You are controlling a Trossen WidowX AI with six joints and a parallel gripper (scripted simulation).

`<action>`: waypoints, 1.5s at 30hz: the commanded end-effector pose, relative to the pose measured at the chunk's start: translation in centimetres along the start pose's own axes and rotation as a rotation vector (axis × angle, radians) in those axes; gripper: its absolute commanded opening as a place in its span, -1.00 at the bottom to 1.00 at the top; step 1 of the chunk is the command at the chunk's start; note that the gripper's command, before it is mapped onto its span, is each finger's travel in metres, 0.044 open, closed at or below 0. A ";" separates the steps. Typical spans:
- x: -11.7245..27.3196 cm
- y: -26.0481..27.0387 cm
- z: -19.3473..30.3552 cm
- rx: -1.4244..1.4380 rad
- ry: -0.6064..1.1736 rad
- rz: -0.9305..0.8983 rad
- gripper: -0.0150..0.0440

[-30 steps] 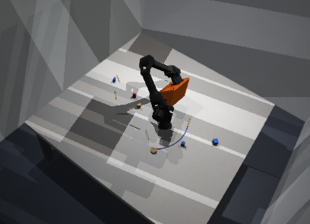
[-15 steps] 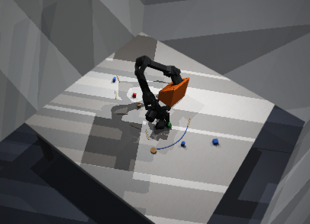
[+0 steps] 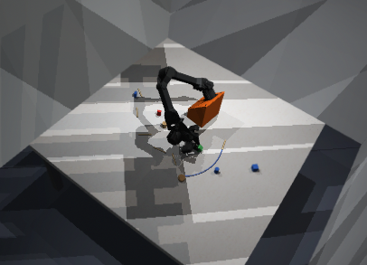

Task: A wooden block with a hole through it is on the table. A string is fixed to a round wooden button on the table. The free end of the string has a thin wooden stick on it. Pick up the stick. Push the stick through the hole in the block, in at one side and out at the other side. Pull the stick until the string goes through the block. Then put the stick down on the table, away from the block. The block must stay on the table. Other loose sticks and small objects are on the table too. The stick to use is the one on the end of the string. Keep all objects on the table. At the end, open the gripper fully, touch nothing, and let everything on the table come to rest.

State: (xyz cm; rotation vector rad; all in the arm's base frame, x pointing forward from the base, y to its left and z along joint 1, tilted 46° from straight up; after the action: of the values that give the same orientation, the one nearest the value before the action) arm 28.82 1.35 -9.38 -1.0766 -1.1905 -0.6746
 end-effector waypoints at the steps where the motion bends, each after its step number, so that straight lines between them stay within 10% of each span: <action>1: 0.0 0.1 -0.9 0.002 0.068 -0.003 -0.49; 9: 0.0 -0.1 -2.5 0.001 0.208 -0.018 -0.49; 18: 0.4 -0.1 -1.8 -0.002 0.145 -0.010 0.31; 23: 6.3 0.0 -1.2 0.003 0.149 -0.012 0.31; 41: 6.6 0.0 -1.2 0.003 0.150 -0.012 0.31; 45: 5.8 0.2 -0.2 0.307 0.077 0.018 0.67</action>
State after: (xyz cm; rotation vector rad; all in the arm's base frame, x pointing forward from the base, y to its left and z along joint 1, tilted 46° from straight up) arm 31.07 1.11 -3.27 -0.9381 -1.1070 -0.6763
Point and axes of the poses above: the point midway between the two fingers, 35 mm back from their tips, its own x axis back along the fingers, its own y axis across the jaws, z = x × y, the point moved 6 cm from there along x, back along the fingers, and after that the axes turned 5 degrees about x, right-handed, at the moved point
